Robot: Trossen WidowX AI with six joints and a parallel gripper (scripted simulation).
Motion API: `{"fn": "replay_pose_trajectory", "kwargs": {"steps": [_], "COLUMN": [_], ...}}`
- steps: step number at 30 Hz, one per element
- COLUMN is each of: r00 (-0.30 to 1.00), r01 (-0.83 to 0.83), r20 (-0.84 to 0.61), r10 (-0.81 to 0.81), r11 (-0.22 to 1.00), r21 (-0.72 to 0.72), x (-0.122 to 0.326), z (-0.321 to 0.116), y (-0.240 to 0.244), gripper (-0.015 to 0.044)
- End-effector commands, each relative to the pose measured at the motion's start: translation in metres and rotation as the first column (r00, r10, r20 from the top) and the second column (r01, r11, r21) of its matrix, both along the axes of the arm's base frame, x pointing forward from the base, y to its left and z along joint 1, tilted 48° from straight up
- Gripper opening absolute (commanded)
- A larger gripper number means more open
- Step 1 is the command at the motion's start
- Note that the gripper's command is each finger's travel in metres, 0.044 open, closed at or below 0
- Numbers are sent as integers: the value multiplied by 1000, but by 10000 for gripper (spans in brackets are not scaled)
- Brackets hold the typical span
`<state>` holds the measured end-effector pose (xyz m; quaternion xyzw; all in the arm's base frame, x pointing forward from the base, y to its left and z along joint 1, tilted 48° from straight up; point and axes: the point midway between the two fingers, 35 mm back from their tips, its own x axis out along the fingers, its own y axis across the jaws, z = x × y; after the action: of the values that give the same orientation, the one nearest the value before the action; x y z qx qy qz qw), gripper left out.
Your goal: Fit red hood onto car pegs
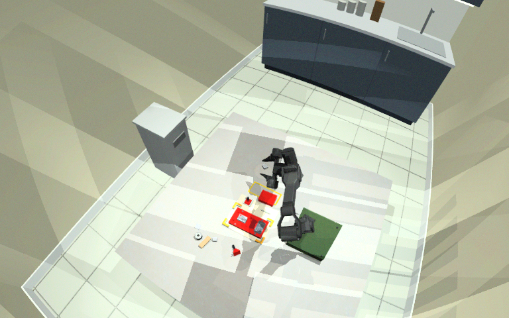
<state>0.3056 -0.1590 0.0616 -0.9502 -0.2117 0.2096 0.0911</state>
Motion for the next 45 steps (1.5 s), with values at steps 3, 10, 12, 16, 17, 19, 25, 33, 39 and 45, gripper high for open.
{"fn": "replay_pose_trajectory", "kwargs": {"steps": [3,10,12,16,17,19,25,33,39,45], "r00": [863,690,637,515,483,417,206,-93,-305,-480], "r01": [-400,-513,-523,-533,-528,-514,-433,-253,-84,110], "r20": [40,-7,-19,-50,-57,-72,-121,-191,-242,-297], "r10": [504,723,770,856,874,906,971,977,921,825], "r11": [730,483,414,274,239,170,-20,-209,-279,-279], "r21": [-555,-709,-745,-801,-815,-840,-901,-945,-957,-954], "x": [15,15,14,12,11,10,4,-8,-18,-28], "z": [-57,-84,-89,-101,-104,-109,-123,-142,-157,-169], "y": [42,67,73,86,88,93,109,129,141,149], "gripper": [440,440,440,440,440,440,440,440,440,440]}}
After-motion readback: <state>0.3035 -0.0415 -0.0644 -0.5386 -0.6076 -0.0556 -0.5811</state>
